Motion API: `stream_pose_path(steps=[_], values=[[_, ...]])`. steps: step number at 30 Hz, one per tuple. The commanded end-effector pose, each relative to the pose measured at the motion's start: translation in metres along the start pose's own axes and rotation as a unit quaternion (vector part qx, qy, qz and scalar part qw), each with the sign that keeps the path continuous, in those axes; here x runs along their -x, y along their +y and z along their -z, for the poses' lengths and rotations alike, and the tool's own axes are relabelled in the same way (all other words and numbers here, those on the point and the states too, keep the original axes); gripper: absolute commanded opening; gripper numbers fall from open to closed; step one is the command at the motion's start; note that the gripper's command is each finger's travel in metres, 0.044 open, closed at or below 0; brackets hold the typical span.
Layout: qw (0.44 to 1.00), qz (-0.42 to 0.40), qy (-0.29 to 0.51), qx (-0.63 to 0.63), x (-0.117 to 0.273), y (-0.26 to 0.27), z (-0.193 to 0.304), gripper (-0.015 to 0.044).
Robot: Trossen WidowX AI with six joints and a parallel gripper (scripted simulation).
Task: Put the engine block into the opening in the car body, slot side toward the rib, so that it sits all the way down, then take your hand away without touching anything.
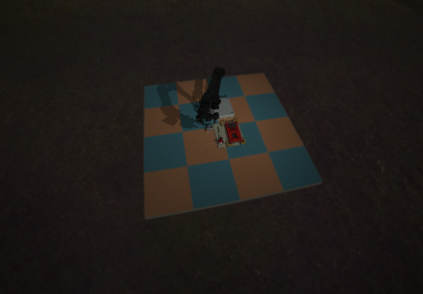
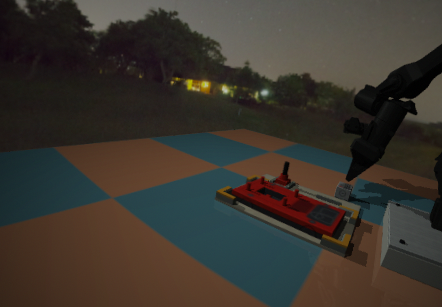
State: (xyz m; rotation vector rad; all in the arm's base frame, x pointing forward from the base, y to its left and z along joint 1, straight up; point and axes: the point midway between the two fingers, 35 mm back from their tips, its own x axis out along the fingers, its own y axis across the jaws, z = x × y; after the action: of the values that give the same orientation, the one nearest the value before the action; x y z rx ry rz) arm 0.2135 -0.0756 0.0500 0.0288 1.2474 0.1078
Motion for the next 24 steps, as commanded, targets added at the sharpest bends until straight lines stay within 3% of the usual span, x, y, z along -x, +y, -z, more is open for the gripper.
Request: stream_pose_path(steps=[1,12,24], values=[[0.998,0.002,0.014,0.060,-0.0001,0.0004,0.0001,0.0440],[0.970,-0.003,0.048,0.240,0.0013,0.0023,-0.0019,0.0440],[0.900,-0.019,0.082,0.428,0.0031,0.0045,-0.0044,0.0440]])
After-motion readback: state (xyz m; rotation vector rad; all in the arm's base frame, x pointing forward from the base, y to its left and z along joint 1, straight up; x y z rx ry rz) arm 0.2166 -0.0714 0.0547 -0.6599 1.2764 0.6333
